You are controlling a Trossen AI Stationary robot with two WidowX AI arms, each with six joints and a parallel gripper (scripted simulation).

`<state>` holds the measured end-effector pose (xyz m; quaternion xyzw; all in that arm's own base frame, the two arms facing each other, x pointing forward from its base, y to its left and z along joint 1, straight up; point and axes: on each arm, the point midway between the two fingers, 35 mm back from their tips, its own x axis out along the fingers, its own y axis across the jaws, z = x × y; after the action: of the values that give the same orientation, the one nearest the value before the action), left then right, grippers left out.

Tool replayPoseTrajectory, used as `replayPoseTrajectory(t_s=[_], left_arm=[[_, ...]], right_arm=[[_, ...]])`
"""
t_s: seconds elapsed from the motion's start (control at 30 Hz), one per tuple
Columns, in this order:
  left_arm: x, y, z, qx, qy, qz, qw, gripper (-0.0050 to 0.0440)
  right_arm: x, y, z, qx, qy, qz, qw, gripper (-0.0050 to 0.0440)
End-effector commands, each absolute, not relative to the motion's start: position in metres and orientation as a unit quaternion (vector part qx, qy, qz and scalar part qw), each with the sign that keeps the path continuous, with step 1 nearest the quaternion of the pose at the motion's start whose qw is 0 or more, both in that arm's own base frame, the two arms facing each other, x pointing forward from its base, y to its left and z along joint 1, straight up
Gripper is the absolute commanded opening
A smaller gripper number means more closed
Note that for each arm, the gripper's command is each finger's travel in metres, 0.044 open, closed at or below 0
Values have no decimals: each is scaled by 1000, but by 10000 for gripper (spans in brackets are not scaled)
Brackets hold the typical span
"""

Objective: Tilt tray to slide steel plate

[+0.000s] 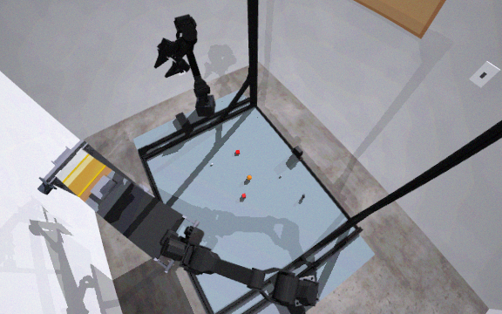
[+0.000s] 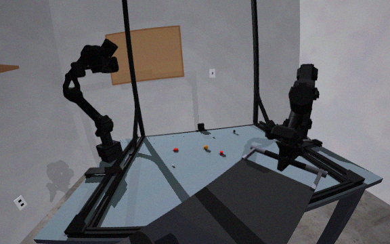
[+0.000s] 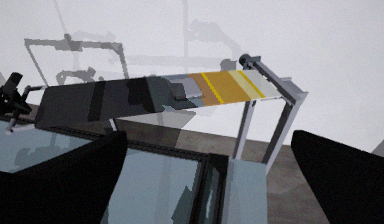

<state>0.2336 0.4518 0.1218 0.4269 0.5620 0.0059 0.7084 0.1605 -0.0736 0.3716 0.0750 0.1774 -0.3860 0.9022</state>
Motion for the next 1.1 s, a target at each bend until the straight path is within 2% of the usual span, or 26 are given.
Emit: replayPoseTrajectory(t_s=[0.0, 1.07], left_arm=[[235, 454, 143, 438, 555, 20, 707, 0], [237, 457, 161, 444, 550, 27, 707, 0]], right_arm=[[160, -74, 372, 76, 176, -388, 902, 440], [160, -74, 372, 76, 176, -388, 902, 440]])
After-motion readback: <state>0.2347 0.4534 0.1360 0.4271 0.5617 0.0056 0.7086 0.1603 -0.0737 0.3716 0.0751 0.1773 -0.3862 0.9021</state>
